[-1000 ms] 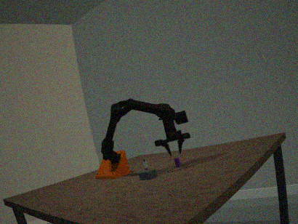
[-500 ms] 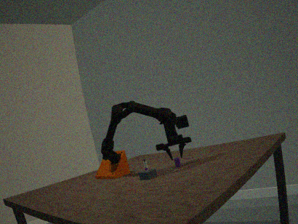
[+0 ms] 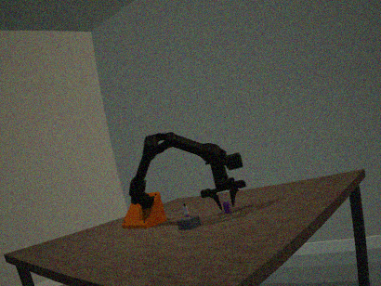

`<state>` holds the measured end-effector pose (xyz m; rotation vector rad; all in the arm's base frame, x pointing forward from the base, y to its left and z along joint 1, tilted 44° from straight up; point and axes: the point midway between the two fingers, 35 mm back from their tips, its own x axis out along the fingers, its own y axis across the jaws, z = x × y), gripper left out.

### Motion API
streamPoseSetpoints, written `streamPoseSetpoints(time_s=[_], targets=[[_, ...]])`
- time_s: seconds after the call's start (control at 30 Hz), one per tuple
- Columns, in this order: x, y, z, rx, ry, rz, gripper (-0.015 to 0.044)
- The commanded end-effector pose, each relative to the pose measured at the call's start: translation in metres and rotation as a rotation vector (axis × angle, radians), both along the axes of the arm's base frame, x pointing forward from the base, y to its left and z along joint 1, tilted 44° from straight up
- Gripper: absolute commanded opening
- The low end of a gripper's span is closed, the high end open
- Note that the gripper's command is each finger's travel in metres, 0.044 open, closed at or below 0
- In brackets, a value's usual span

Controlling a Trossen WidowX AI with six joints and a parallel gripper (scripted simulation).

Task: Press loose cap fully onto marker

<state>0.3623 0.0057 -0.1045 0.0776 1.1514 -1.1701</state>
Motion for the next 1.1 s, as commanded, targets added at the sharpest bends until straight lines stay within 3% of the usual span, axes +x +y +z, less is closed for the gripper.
streamPoseSetpoints(time_s=[0.0,0.1,0.23,0.53,0.63,1.07], targets=[[-0.001,-0.005,-0.005,-0.005,0.005,0.005,0.0241],[-0.002,-0.006,-0.006,-0.006,0.005,0.005,0.0241],[-0.002,-0.006,-0.007,-0.006,0.005,0.005,0.0136],[-0.002,-0.006,-0.007,-0.006,0.005,0.005,0.0076],[-0.001,-0.003,-0.003,-0.005,0.005,0.005,0.0],[0.002,0.03,0.03,-0.003,0.005,0.005,0.0]])
